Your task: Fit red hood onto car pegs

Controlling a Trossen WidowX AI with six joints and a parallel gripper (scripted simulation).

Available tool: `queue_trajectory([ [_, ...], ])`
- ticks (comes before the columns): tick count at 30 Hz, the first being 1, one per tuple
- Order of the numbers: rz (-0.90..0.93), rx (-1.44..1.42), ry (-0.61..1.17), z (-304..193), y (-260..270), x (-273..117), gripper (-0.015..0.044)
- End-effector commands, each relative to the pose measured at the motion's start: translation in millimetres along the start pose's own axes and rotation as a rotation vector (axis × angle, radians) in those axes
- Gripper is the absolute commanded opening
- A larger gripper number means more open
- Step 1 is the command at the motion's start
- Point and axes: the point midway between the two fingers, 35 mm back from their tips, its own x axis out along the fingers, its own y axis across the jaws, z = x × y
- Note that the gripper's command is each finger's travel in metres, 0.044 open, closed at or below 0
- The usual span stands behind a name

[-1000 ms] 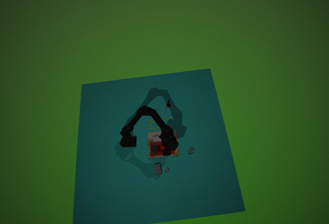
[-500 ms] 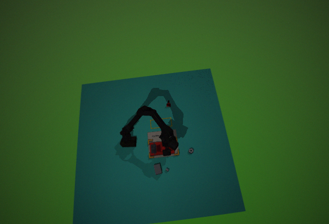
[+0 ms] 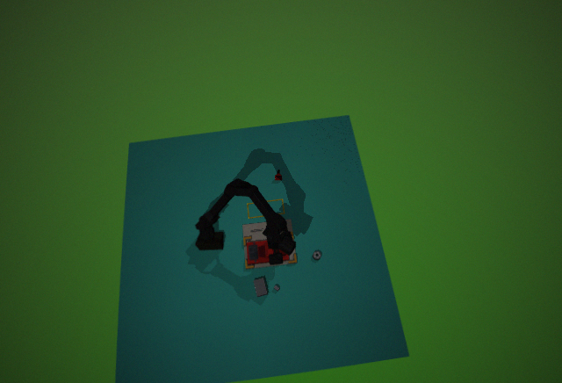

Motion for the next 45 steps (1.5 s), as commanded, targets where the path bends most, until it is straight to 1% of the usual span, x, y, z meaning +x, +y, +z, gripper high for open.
queue_trajectory([
  [1, 0.005, 0.004, -0.002, -0.4, 0.5, 2.8, 0.0000],
  [12, 0.005, 0.004, -0.002, -0.3, 0.6, 6.1, 0.0000],
  [35, 0.003, 0.004, -0.002, -0.2, 0.3, -2.0, 0.0000],
  [45, 0.006, 0.001, -0.002, -0.1, -0.8, 2.0, 0.0000],
])
